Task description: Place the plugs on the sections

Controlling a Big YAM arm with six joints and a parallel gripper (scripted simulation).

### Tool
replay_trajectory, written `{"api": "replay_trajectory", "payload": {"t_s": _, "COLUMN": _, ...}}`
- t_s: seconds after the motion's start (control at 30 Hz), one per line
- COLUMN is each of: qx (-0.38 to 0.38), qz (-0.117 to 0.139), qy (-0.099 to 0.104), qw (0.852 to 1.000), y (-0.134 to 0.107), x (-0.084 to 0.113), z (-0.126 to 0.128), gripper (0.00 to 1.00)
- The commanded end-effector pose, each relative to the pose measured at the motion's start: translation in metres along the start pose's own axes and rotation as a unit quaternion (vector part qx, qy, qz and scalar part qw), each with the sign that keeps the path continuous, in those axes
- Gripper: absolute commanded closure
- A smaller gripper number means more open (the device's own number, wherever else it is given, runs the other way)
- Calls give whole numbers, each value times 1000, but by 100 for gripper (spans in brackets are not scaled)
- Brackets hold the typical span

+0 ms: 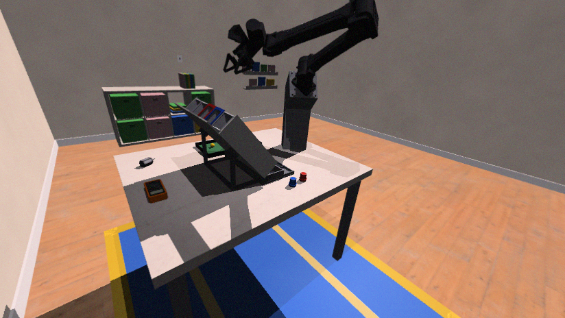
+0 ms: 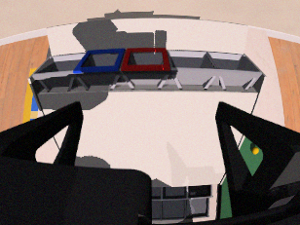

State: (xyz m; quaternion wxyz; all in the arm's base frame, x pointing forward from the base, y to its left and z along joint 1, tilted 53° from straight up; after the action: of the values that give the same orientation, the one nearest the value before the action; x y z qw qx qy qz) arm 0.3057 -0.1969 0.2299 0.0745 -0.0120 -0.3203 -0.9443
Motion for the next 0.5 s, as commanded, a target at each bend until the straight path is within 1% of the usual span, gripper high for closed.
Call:
{"api": "replay_trajectory", "payload": {"t_s": 0.0, "qx": 21, "qz": -21, "qy": 3, "qw": 1000, "y": 26, "x": 1, "z": 5, "gripper": 0}}
{"api": "replay_trajectory", "payload": {"t_s": 0.07, "qx": 20, "qz": -21, "qy": 2, "qw": 1000, "y": 27, "x": 0, "z": 5, "gripper": 0}}
{"api": "replay_trajectory", "payload": {"t_s": 0.13, "qx": 17, "qz": -8, "qy": 10, "qw": 1000, "y": 21, "x": -10, "z": 11, "gripper": 0}}
{"api": "replay_trajectory", "payload": {"t_s": 0.17, "qx": 8, "qz": -5, "qy": 7, "qw": 1000, "y": 21, "x": -12, "z": 10, "gripper": 0}}
{"api": "replay_trajectory", "payload": {"t_s": 0.3, "qx": 7, "qz": -4, "qy": 6, "qw": 1000, "y": 25, "x": -19, "z": 14, "gripper": 0}}
{"api": "replay_trajectory", "payload": {"t_s": 0.47, "qx": 10, "qz": -4, "qy": 6, "qw": 1000, "y": 27, "x": -20, "z": 16, "gripper": 0}}
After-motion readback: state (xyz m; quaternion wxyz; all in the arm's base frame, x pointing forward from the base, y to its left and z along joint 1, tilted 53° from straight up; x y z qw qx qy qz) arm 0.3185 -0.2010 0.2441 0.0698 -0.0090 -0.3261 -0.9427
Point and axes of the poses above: the point where the finger pads meet when closed, its own x axis back along the fingers, its own z axis across the jaws, y = z × x, the point moved 3 cm from there along x, back along the fingers, and after that the axes turned 10 degrees about -x, right-handed, at the moved point
